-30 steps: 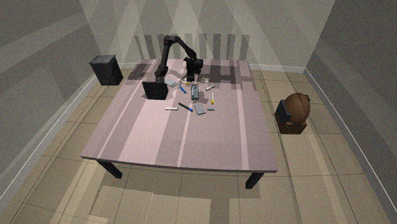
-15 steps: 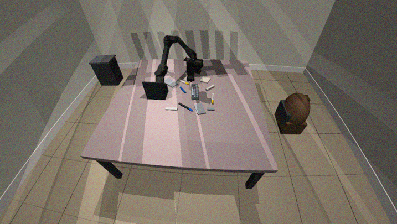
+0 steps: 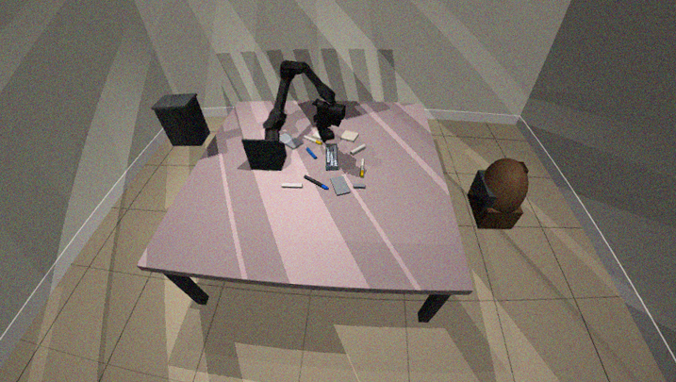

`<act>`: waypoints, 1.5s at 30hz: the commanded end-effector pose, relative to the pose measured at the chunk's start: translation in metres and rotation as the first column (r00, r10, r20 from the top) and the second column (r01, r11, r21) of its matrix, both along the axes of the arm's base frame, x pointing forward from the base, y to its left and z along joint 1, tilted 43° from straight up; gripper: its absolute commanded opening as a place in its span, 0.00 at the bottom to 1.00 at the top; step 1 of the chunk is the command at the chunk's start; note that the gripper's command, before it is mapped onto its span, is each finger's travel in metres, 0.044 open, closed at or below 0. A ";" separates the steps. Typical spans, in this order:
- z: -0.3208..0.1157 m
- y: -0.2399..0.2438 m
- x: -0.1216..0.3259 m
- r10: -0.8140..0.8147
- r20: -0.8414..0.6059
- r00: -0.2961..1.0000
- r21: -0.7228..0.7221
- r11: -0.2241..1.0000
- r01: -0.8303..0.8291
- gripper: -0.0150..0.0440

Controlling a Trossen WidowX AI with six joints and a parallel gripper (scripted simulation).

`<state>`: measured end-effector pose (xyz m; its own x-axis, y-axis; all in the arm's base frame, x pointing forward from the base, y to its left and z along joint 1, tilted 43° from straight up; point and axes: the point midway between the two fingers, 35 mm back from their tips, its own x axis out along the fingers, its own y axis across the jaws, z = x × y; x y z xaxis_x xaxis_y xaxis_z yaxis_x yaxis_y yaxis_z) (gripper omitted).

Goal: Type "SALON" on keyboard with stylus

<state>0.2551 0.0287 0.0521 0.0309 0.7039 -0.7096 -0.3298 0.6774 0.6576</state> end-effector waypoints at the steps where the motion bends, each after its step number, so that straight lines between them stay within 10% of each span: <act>1: -0.010 0.005 -0.016 0.259 0.188 0.947 0.040 0.962 -0.270 0.51; 11: -0.023 0.014 -0.046 0.559 0.665 0.496 -0.037 0.687 -0.725 0.51; 30: -0.026 0.024 -0.072 0.352 0.911 -0.217 -0.363 0.427 -0.828 0.51; 45: -0.026 0.024 -0.072 0.346 0.910 -0.228 -0.369 0.425 -0.826 0.51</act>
<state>0.1867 0.0504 0.0257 -0.2219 0.8945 -0.3880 -0.8420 -0.3765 -0.3865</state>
